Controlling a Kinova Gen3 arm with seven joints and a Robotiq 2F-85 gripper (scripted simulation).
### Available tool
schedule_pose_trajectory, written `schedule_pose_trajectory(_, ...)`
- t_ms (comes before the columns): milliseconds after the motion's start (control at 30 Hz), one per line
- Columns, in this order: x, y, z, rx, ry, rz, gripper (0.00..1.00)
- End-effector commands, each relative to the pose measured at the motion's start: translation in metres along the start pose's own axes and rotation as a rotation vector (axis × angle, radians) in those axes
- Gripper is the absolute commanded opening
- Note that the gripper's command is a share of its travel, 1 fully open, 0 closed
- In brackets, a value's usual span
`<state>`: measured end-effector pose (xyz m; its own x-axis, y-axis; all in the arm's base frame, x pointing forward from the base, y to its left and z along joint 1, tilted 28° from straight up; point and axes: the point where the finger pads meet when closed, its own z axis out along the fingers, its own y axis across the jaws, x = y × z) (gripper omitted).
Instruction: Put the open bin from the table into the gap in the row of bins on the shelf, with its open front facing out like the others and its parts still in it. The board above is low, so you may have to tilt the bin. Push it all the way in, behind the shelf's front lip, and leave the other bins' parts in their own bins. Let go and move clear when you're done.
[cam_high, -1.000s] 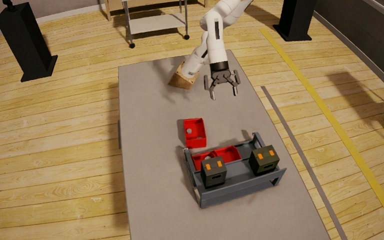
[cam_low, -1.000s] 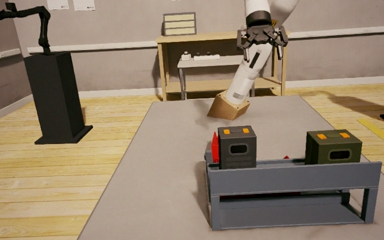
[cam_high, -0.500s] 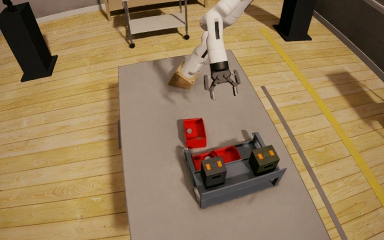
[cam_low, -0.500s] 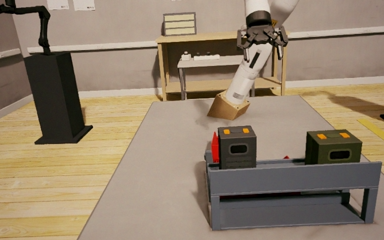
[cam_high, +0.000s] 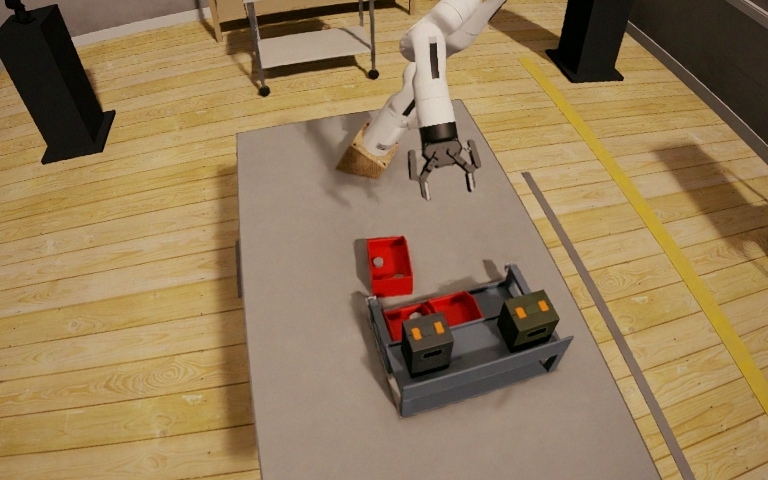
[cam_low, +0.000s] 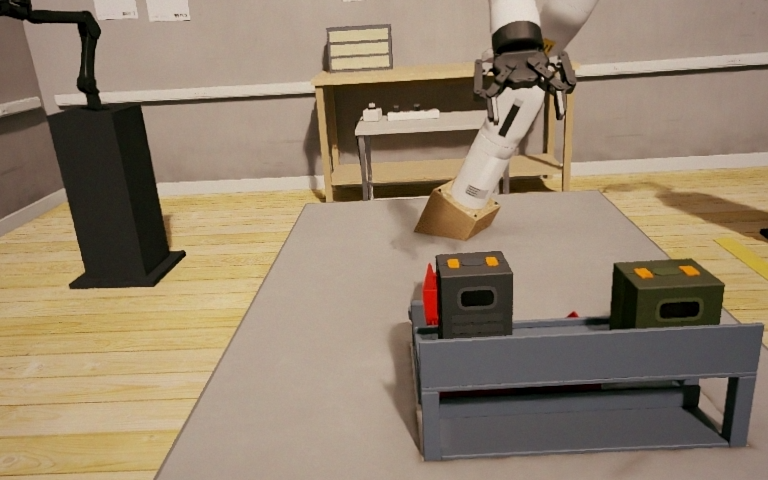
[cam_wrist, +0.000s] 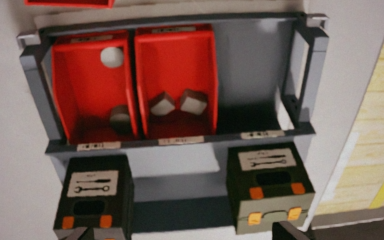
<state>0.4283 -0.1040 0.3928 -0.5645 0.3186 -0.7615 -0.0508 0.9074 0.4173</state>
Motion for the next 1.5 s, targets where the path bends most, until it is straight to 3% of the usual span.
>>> schedule_pose_trajectory(0,-0.0005,-0.0003,-0.0003,0.000,-0.001,0.000,1.00)
schedule_pose_trajectory(200,-0.0005,-0.0003,-0.0003,0.000,-0.001,0.000,1.00)
schedule_pose_trajectory(367,-0.0005,-0.0003,-0.0003,0.027,0.254,0.040,1.00)
schedule_pose_trajectory(767,-0.0005,-0.0003,-0.0003,0.027,0.254,0.040,1.00)
schedule_pose_trajectory(933,-0.0003,0.0004,0.0001,0.057,0.491,0.077,1.00)
schedule_pose_trajectory(1333,-0.0003,0.0004,0.0001,0.057,0.491,0.077,1.00)
schedule_pose_trajectory(1467,-0.0003,0.0008,0.0002,0.072,0.650,0.103,1.00)
